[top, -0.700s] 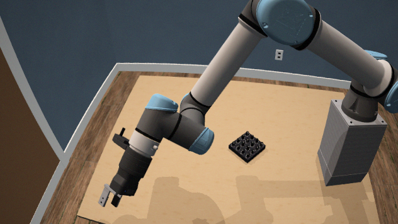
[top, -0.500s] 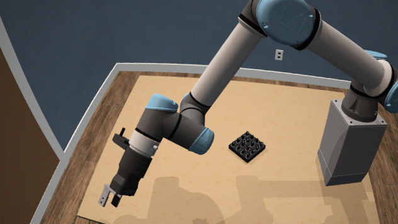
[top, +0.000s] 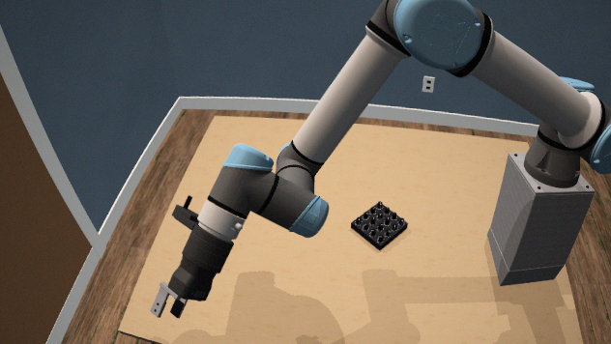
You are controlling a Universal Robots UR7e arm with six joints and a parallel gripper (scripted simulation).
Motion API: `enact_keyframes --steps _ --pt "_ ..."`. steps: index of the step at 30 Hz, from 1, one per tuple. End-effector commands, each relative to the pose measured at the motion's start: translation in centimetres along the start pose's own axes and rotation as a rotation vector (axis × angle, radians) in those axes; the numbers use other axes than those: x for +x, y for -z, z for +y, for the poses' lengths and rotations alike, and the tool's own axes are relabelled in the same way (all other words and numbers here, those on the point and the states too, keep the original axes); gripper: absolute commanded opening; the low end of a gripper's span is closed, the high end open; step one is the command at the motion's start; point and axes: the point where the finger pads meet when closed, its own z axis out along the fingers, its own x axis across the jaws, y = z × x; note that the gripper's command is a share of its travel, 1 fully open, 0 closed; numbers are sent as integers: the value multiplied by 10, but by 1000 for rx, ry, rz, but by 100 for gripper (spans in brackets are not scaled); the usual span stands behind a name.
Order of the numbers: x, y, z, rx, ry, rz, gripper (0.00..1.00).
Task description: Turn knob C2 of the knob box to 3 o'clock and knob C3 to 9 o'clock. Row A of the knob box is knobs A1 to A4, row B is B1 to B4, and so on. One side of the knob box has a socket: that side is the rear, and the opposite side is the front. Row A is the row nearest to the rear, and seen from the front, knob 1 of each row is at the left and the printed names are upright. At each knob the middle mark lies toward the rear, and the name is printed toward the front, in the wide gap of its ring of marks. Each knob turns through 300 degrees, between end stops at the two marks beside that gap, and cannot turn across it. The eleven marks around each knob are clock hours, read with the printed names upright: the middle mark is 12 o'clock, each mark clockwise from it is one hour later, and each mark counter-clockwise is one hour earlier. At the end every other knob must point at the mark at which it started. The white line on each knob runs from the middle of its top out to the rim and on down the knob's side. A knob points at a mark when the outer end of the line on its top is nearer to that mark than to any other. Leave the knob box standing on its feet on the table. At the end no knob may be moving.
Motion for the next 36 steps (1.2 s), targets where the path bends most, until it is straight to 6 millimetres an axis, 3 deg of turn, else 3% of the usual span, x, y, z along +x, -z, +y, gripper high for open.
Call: enact_keyframes --steps 1,6,11,13,28,30,33,36 --pt "0 2 -1 3 1 1 100" --pt "12 7 -3 14 -5 20 100" --pt "38 19 -8 38 -19 66 100" --pt "38 19 -8 38 -19 66 100" --pt "176 101 -5 136 -89 316 100" --pt "176 101 -5 136 -89 316 100" --pt "212 127 3 155 -108 388 100" --pt "234 145 11 165 -120 436 100"
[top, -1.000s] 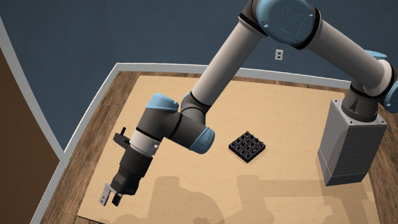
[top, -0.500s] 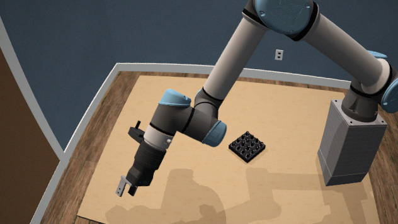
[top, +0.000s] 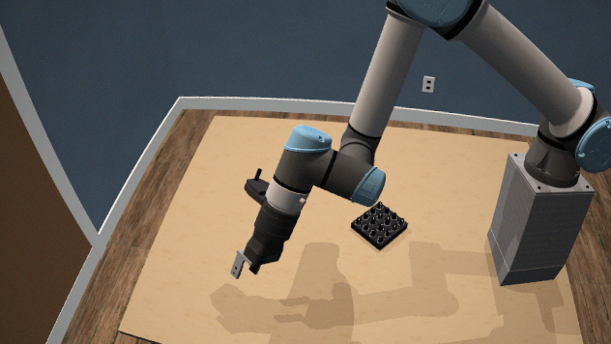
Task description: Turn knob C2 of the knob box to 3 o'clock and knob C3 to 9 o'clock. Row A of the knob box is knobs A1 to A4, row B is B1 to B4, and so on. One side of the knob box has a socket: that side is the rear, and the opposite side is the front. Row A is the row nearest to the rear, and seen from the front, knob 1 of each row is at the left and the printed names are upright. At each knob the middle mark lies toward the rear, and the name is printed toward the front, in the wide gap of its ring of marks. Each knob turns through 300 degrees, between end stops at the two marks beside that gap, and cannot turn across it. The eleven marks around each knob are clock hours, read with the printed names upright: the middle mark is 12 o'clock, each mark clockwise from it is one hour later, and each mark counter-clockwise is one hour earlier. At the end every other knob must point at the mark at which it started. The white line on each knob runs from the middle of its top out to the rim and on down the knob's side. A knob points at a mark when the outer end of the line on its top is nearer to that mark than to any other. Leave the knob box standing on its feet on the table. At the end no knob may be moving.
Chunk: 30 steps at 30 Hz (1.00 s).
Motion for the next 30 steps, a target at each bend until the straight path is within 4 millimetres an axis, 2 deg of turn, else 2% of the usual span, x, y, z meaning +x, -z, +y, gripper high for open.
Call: enact_keyframes --steps 1,9,11,14,23,26,28,30 --pt "55 22 4 26 -19 88 100" --pt "131 54 20 44 -46 224 100" --pt "131 54 20 44 -46 224 100" --pt "169 74 32 48 -58 297 100" --pt "243 120 66 44 -80 447 100" --pt "265 137 79 39 -87 497 100" --pt "265 137 79 39 -87 497 100" --pt "278 148 87 35 -90 526 100"
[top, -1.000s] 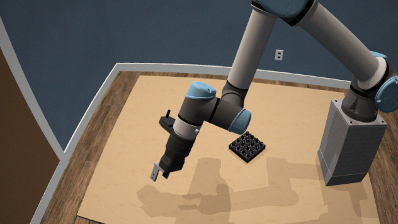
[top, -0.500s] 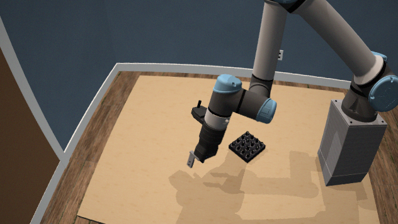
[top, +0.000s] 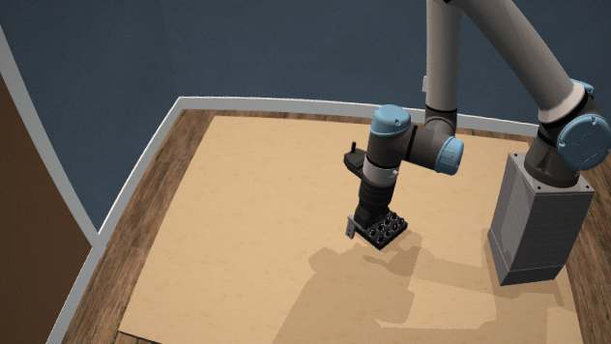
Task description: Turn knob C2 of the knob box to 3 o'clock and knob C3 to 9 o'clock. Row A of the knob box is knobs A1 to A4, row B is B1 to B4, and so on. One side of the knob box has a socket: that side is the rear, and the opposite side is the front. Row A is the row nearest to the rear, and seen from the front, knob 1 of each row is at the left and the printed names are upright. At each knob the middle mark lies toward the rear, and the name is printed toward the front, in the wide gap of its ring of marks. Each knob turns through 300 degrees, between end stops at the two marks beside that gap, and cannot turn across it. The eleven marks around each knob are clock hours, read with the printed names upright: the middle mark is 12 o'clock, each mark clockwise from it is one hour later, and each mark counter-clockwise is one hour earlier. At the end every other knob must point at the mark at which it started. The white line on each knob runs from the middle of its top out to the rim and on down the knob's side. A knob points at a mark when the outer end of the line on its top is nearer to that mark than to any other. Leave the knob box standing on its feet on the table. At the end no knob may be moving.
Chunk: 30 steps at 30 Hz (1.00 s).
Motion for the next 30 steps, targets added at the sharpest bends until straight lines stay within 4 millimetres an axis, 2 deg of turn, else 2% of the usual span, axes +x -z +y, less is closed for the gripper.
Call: enact_keyframes --steps 1,5,10,30 --pt "39 10 13 0 -5 59 100" --pt "60 15 23 -6 -7 98 100" --pt "73 19 29 -9 -8 121 100" --pt "75 20 30 -10 -8 125 100"
